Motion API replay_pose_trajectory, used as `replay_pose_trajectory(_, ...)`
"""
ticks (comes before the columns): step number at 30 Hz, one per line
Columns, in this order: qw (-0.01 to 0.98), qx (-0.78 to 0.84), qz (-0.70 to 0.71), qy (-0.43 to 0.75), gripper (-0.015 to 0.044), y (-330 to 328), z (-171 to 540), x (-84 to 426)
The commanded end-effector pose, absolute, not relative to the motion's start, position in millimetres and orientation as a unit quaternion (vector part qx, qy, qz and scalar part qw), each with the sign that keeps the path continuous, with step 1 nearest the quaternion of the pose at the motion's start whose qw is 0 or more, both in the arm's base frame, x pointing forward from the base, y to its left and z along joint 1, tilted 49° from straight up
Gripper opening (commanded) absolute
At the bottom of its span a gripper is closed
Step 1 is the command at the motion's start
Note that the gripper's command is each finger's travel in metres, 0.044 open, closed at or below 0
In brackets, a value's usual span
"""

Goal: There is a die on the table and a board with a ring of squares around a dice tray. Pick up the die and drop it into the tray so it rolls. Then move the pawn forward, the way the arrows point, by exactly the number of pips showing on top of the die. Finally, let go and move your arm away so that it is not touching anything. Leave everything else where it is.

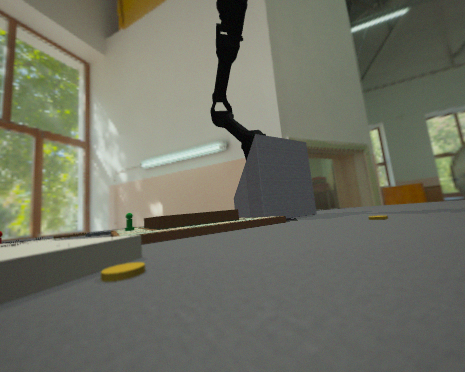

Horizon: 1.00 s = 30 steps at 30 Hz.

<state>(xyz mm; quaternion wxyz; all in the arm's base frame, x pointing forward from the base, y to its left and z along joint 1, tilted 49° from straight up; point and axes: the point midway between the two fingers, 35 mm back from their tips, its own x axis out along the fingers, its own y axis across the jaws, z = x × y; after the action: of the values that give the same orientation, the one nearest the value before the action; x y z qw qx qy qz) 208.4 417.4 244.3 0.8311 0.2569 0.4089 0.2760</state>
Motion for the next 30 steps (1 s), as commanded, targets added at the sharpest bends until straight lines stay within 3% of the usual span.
replay_pose_trajectory(1, 0.867, 0.238, 0.213, 0.383, 0.0275, 372.4, 235.3, 259.3)
replay_pose_trajectory(8, 0.912, 0.194, 0.091, 0.349, 0.0275, 274.8, 222.3, 327.2)
replay_pose_trajectory(17, 0.932, 0.129, -0.076, 0.331, 0.0275, 131.6, 205.3, 371.1)
replay_pose_trajectory(24, 0.912, 0.074, -0.215, 0.341, 0.0275, 8.8, 191.0, 365.5)
replay_pose_trajectory(30, 0.868, 0.030, -0.330, 0.371, 0.0275, -89.1, 178.6, 328.4)
